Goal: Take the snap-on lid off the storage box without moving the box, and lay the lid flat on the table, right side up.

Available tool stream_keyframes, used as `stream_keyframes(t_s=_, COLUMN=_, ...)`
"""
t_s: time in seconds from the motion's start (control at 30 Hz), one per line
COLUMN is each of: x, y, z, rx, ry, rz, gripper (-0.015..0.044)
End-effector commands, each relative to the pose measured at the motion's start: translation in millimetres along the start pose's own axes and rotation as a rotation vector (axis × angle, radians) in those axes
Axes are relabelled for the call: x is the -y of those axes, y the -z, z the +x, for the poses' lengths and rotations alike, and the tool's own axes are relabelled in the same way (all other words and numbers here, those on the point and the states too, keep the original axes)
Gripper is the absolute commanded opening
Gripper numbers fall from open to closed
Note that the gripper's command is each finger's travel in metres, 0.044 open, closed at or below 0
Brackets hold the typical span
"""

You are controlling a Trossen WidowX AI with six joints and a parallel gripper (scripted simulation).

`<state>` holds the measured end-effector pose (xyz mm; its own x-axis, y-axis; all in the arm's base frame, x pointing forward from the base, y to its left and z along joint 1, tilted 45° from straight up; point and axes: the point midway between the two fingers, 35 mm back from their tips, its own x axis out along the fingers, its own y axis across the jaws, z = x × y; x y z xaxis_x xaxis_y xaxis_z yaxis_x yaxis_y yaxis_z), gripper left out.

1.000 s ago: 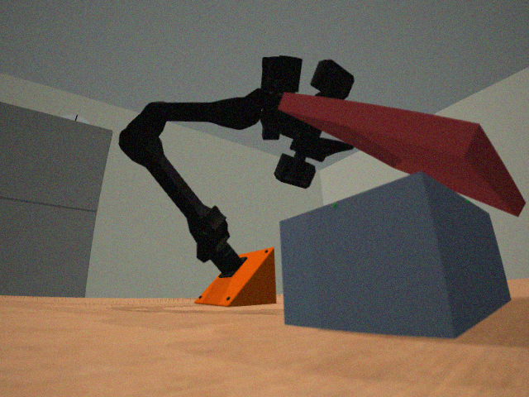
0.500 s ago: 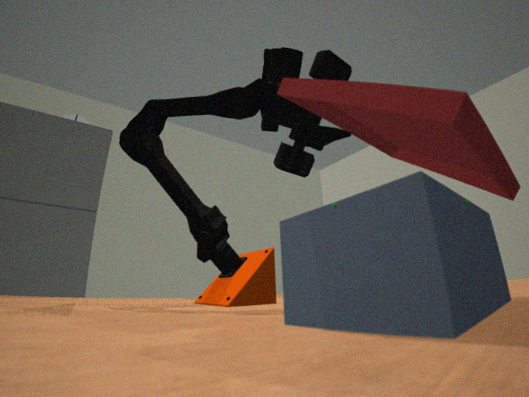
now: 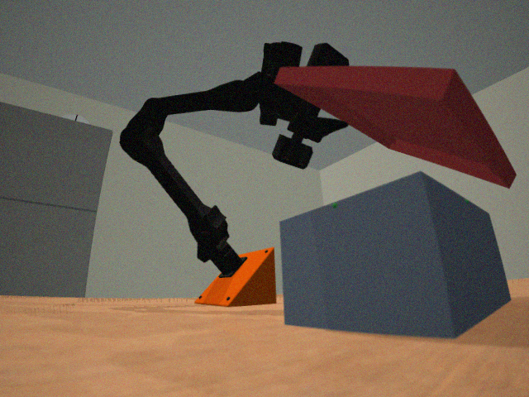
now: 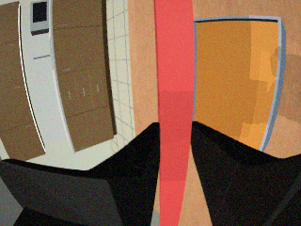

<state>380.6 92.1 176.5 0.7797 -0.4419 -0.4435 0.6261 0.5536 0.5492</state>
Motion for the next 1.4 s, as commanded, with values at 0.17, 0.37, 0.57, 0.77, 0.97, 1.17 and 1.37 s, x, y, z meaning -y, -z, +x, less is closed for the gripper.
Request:
stream_keyframes(t_s=0.17, x=3, y=-18, z=-1, rx=0.000, ry=-0.004, rz=0.003, gripper=0.0000)
stream_keyframes(t_s=0.37, x=4, y=-30, z=-2, rx=0.000, ry=-0.003, rz=0.003, gripper=0.0000)
stream_keyframes(t_s=0.57, x=5, y=-42, z=-3, rx=0.000, ry=-0.003, rz=0.002, gripper=0.0000)
stream_keyframes(t_s=0.77, x=6, y=-53, z=-5, rx=0.000, ry=-0.003, rz=0.002, gripper=0.0000)
stream_keyframes(t_s=0.97, x=7, y=-65, z=-6, rx=0.000, ry=-0.003, rz=0.002, gripper=0.0000)
stream_keyframes(t_s=1.17, x=8, y=-77, z=-7, rx=0.001, ry=-0.003, rz=0.001, gripper=0.0000)
stream_keyframes(t_s=1.37, x=9, y=-89, z=-8, rx=0.001, ry=-0.003, rz=0.001, gripper=0.0000)
